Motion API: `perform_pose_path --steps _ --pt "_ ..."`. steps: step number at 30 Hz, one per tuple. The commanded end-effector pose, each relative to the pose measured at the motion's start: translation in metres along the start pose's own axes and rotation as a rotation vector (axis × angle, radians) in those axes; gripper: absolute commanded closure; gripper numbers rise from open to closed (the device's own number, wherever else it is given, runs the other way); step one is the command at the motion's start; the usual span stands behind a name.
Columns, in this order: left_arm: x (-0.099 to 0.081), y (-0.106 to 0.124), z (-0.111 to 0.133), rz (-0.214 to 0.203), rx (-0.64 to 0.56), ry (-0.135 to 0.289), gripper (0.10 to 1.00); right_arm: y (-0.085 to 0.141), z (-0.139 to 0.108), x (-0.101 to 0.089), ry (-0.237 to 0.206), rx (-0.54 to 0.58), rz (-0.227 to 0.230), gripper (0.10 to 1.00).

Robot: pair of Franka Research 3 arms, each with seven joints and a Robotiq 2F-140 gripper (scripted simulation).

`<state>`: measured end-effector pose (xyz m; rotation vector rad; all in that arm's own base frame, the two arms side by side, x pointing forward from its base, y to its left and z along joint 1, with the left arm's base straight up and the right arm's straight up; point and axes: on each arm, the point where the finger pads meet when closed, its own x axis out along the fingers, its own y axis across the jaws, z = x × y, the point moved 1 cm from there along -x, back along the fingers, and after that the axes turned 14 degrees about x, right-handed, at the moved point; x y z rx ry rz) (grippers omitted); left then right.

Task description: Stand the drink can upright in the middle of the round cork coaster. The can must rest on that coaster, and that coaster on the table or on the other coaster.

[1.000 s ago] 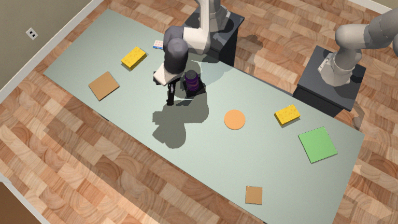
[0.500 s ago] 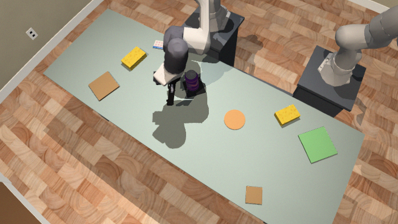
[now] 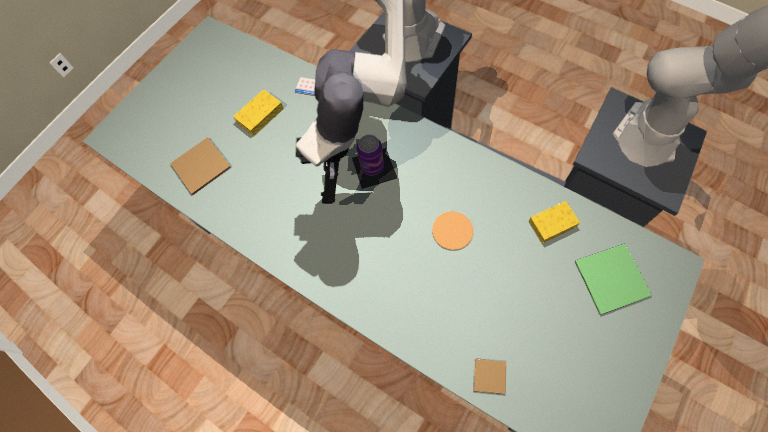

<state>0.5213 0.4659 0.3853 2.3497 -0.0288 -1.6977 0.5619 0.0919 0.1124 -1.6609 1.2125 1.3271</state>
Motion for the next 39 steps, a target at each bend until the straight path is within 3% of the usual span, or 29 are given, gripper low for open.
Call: perform_pose_path --steps 1,14,39 --pt "-0.008 -0.011 0.014 -0.015 0.014 -0.010 0.098 0.000 0.000 0.000 0.000 0.000 0.000 0.098" --pt "-0.030 -0.041 0.050 -0.050 -0.015 -0.029 0.098 0.000 0.000 0.000 0.000 0.000 0.000 0.098" --pt "-0.081 -0.097 0.143 -0.125 -0.089 -0.079 0.098 0.000 0.000 0.000 0.000 0.000 0.000 0.098"
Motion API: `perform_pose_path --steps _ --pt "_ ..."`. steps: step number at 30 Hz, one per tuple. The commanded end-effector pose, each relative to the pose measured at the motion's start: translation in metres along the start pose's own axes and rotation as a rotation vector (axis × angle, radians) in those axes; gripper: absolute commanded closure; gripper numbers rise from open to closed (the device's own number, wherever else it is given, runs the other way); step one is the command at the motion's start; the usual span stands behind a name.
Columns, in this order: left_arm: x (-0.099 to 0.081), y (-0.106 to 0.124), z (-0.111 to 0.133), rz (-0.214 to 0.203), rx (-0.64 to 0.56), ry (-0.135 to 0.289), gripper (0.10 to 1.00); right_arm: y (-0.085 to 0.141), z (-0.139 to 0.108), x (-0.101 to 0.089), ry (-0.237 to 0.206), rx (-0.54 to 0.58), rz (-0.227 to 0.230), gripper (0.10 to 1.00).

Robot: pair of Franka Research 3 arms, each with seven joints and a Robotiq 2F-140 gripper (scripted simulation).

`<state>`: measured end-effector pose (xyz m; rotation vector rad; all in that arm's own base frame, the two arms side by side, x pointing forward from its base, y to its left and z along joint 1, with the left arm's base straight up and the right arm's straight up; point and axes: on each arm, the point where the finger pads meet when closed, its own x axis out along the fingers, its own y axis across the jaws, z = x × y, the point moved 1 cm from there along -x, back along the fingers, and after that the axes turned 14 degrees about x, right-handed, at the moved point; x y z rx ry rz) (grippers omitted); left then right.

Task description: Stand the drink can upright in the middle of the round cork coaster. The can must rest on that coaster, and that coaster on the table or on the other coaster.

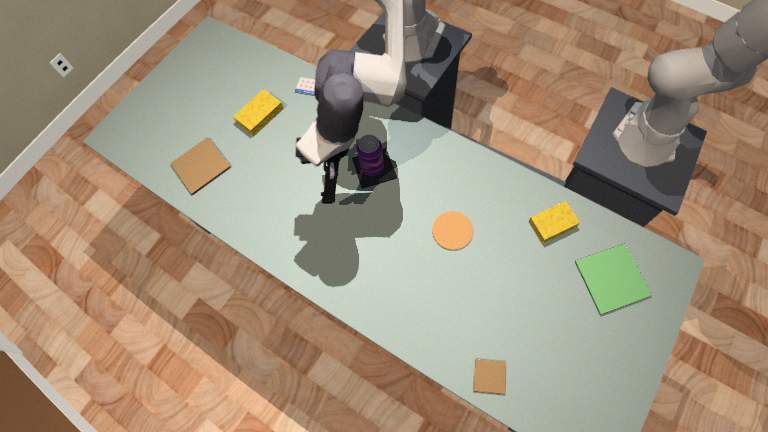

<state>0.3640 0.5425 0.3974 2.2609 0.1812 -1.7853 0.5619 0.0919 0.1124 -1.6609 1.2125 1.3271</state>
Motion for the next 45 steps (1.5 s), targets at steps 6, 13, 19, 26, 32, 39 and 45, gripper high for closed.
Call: perform_pose_path --steps 6,13,19,26,32,39,45 --pt "-0.014 -0.021 0.035 -0.026 -0.005 -0.024 0.098 0.000 0.000 0.000 0.000 0.000 0.000 0.098" --pt "-0.023 -0.034 0.059 -0.041 -0.024 -0.039 0.098 0.000 0.000 0.000 0.000 0.000 0.000 0.098" --pt "-0.032 -0.046 0.083 -0.056 -0.043 -0.053 0.098 0.000 0.000 0.000 0.000 0.000 0.000 0.098" --pt "-0.039 -0.054 0.103 -0.067 -0.059 -0.065 0.098 0.000 0.000 0.000 0.000 0.000 0.000 0.098" --pt "-0.049 -0.065 0.132 -0.082 -0.083 -0.083 0.098 0.000 0.000 0.000 0.000 0.000 0.000 0.098" --pt "-0.059 -0.075 0.162 -0.096 -0.106 -0.102 0.098 0.000 0.000 0.000 0.000 0.000 0.000 0.098" --pt "-0.067 -0.081 0.185 -0.106 -0.125 -0.116 0.098 0.000 0.000 0.000 0.000 0.000 0.000 0.098"
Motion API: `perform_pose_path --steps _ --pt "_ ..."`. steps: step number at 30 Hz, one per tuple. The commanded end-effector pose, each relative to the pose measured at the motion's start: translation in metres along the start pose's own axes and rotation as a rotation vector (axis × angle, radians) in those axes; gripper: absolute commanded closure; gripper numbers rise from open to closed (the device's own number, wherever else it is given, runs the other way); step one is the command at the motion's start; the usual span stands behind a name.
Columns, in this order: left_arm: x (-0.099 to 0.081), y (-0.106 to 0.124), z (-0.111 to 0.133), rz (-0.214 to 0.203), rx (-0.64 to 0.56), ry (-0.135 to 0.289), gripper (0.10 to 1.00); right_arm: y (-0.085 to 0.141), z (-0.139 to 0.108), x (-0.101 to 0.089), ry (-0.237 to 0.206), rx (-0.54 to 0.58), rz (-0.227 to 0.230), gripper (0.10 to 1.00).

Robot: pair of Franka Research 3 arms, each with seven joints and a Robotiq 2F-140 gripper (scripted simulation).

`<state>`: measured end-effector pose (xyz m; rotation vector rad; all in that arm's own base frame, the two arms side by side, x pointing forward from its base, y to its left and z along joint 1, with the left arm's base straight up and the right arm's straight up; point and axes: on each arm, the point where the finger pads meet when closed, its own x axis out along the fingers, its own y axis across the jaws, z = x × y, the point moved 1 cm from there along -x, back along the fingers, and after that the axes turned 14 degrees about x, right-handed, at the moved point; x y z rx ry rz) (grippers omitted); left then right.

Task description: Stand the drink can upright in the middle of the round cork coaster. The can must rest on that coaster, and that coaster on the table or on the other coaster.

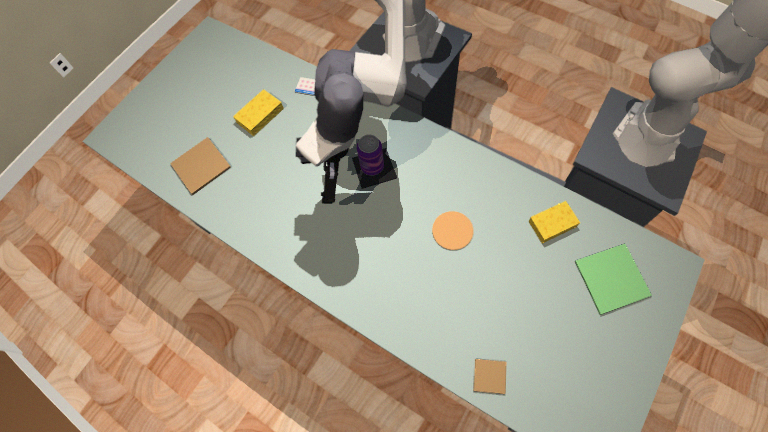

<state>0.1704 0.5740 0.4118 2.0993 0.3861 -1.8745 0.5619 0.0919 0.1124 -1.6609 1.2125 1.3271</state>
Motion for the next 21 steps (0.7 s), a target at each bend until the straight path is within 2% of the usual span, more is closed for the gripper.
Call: perform_pose_path --steps 1,13,15,16,21 --pt "-0.004 -0.007 0.018 -0.009 0.003 -0.016 0.098 0.000 0.000 0.000 0.000 0.000 0.000 0.098" --pt "-0.013 -0.024 0.068 -0.027 -0.037 -0.050 0.098 0.000 0.000 0.000 0.000 0.000 0.000 0.098" --pt "-0.013 -0.024 0.068 -0.027 -0.037 -0.050 0.098 0.000 0.000 0.000 0.000 0.000 0.000 0.098" --pt "-0.016 -0.027 0.079 -0.031 -0.046 -0.057 0.098 0.000 0.000 0.000 0.000 0.000 0.000 0.098" --pt "-0.019 -0.032 0.099 -0.037 -0.062 -0.070 0.098 0.000 0.000 0.000 0.000 0.000 0.000 0.098"
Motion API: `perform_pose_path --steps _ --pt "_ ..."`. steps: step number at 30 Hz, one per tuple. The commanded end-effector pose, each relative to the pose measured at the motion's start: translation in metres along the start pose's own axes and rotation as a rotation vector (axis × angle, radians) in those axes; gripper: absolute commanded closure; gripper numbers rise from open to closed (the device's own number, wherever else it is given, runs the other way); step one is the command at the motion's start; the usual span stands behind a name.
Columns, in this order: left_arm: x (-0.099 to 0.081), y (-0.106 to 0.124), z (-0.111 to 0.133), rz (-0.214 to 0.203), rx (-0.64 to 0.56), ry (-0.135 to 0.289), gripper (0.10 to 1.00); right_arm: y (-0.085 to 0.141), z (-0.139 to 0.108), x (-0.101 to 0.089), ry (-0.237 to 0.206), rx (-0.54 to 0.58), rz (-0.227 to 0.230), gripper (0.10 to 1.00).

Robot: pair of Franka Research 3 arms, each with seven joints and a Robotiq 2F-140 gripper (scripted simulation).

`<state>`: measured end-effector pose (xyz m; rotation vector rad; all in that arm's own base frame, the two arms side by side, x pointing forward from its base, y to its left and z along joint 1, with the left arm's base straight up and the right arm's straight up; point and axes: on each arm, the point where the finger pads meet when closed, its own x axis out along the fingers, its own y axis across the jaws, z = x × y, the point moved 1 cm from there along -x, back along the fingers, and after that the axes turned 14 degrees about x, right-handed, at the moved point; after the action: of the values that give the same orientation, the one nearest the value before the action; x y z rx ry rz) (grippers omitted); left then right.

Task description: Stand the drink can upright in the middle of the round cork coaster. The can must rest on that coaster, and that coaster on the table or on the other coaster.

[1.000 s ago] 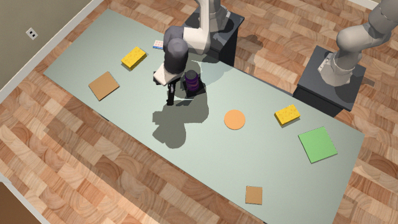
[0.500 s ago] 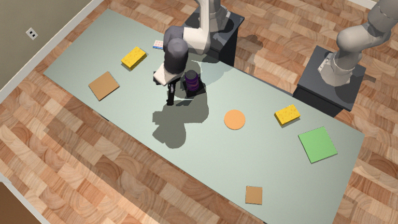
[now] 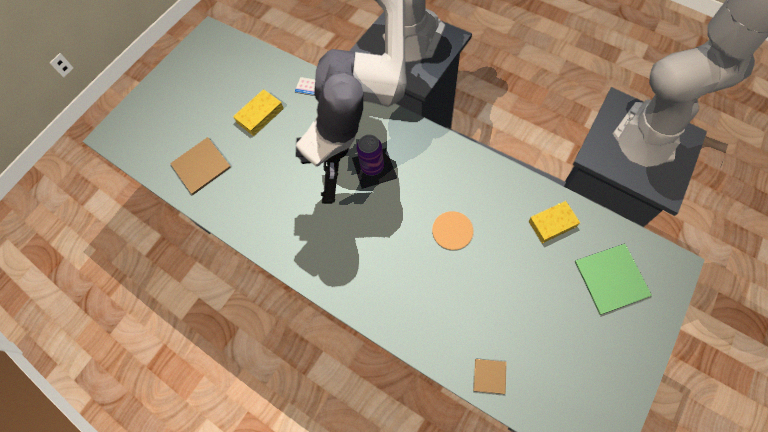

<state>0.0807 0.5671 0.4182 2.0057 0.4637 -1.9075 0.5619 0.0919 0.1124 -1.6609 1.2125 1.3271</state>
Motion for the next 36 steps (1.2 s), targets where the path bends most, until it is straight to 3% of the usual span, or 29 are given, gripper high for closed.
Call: perform_pose_path --steps 1,9,20,22,24,26,28,30,32,36 --pt "-0.003 -0.005 0.019 -0.007 -0.001 -0.017 0.098 0.000 0.000 0.000 0.000 0.000 0.000 0.098" --pt "-0.007 -0.014 0.053 -0.016 -0.029 -0.041 0.098 0.000 0.000 0.000 0.000 0.000 0.000 0.098" --pt "-0.008 -0.016 0.060 -0.017 -0.034 -0.046 0.098 0.000 0.000 -0.001 -0.001 0.005 0.000 0.098" --pt "-0.008 -0.016 0.060 -0.017 -0.034 -0.046 0.098 0.009 0.005 -0.013 -0.024 0.098 -0.001 0.098" --pt "-0.008 -0.016 0.060 -0.017 -0.034 -0.046 0.098 0.032 0.018 -0.043 -0.079 0.306 0.005 0.098" --pt "-0.008 -0.016 0.060 -0.017 -0.034 -0.046 0.098 0.058 0.035 -0.072 -0.110 0.373 0.019 0.098" --pt "-0.008 -0.016 0.060 -0.017 -0.034 -0.046 0.098 0.058 0.035 -0.072 -0.110 0.373 0.019 0.098" --pt "-0.008 -0.016 0.060 -0.017 -0.034 -0.046 0.098 0.087 0.054 -0.102 -0.159 0.482 0.021 0.098" --pt "-0.008 -0.016 0.060 -0.017 -0.034 -0.046 0.098 0.097 0.061 -0.111 -0.186 0.539 0.029 0.098" --pt "-0.008 -0.016 0.060 -0.017 -0.034 -0.046 0.098 0.098 0.061 -0.112 -0.224 0.651 0.035 0.098"
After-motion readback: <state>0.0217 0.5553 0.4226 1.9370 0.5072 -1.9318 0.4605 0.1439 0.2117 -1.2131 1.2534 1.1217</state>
